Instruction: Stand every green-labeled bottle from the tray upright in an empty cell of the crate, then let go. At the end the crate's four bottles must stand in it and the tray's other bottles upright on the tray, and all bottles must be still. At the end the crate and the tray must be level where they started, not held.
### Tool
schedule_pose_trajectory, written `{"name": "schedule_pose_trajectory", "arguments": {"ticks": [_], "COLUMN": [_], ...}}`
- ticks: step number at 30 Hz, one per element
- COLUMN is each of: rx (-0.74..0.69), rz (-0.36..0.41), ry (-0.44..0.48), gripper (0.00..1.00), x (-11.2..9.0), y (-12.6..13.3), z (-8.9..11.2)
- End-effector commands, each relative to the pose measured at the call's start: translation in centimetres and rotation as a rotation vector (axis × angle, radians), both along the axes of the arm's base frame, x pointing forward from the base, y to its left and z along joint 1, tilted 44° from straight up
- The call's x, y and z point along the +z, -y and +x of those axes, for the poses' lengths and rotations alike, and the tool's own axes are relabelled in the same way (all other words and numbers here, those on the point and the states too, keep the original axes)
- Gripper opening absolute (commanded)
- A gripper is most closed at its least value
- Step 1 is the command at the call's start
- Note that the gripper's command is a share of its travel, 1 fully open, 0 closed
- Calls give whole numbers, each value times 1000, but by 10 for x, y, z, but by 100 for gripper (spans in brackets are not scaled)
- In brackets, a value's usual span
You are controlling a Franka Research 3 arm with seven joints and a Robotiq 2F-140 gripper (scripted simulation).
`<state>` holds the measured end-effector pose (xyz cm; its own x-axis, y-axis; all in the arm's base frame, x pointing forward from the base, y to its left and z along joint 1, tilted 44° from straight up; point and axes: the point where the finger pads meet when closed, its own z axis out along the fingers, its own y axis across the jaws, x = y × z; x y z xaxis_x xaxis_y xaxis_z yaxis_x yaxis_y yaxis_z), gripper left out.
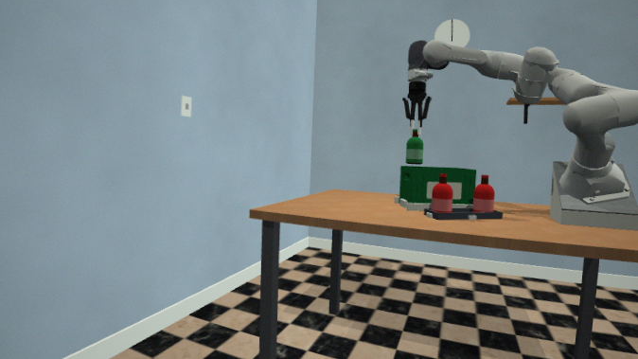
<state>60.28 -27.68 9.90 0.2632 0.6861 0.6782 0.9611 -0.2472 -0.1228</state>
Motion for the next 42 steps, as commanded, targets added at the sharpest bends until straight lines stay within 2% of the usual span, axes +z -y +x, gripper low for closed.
{"name": "schedule_pose_trajectory", "arguments": {"ticks": [1, 30, 42], "rx": [-9, -8, 5], "rz": [-7, -6, 0], "ry": [9, 7, 0], "gripper": [0, 0, 0], "x": [2, 1, -10], "y": [6, 5, -4], "z": [1, 1, 2]}}
